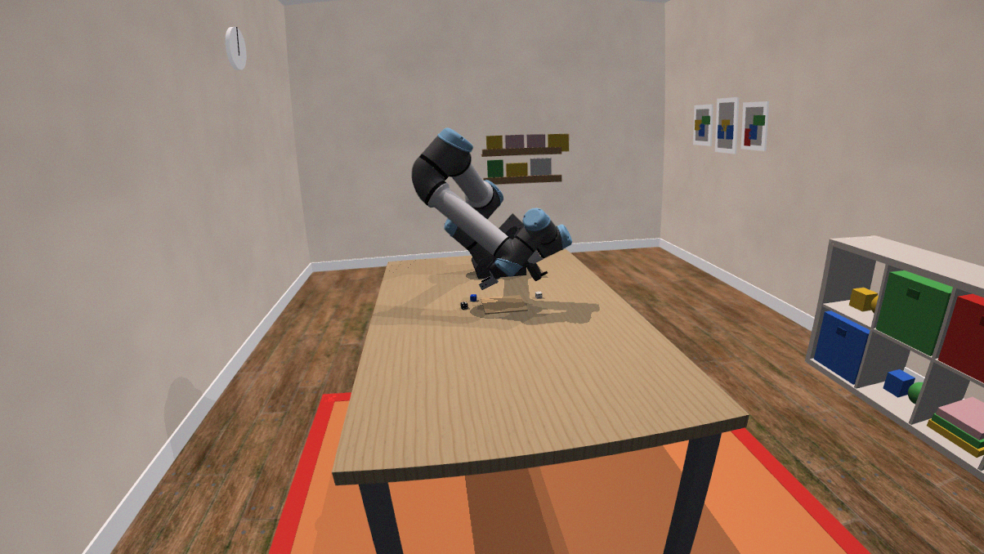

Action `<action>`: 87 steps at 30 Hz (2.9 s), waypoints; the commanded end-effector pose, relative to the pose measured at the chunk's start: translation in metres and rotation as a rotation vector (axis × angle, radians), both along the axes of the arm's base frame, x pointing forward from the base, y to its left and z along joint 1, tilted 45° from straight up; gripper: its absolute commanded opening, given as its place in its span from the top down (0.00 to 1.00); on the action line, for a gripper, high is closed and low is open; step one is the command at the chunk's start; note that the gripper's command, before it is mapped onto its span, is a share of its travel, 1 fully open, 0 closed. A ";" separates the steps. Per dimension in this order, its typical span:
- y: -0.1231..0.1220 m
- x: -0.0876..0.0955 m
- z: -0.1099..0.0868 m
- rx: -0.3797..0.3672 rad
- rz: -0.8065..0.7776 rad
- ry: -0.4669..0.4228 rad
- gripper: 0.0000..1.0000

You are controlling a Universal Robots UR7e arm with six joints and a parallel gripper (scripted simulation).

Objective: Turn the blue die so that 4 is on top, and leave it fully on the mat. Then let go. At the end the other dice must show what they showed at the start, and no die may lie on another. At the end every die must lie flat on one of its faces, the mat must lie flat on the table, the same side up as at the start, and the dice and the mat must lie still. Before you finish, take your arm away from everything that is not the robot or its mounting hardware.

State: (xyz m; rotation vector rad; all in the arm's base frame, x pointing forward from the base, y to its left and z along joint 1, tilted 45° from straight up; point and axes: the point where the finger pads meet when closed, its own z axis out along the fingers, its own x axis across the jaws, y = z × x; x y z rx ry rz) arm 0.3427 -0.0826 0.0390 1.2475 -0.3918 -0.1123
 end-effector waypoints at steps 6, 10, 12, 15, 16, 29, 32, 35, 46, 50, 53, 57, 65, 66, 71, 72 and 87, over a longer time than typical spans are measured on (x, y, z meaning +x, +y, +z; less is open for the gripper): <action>0.026 0.003 0.026 0.000 -0.001 -0.003 0.30; 0.026 0.003 0.026 0.000 -0.001 -0.003 0.30; 0.026 0.003 0.026 0.000 -0.001 -0.003 0.30; 0.026 0.003 0.026 0.002 -0.003 -0.003 0.30; 0.026 0.003 0.027 0.003 -0.004 -0.004 0.30; 0.024 -0.008 0.029 0.062 -0.057 -0.027 0.30; 0.023 -0.014 0.031 0.097 -0.084 -0.039 0.30; 0.021 -0.020 0.031 0.143 -0.113 -0.055 0.30; 0.019 -0.036 0.033 0.339 -0.188 -0.118 0.30; 0.019 -0.038 0.033 0.416 -0.198 -0.142 0.30; 0.019 -0.040 0.033 0.472 -0.199 -0.159 0.30; 0.019 -0.040 0.034 0.528 -0.195 -0.175 0.30; 0.020 -0.037 0.038 0.676 -0.154 -0.219 0.30; 0.020 -0.037 0.039 0.694 -0.146 -0.224 0.30; 0.020 -0.033 0.044 0.775 -0.099 -0.248 0.30; 0.020 -0.032 0.046 0.794 -0.085 -0.254 0.30; 0.020 -0.020 0.070 0.957 0.113 -0.304 0.30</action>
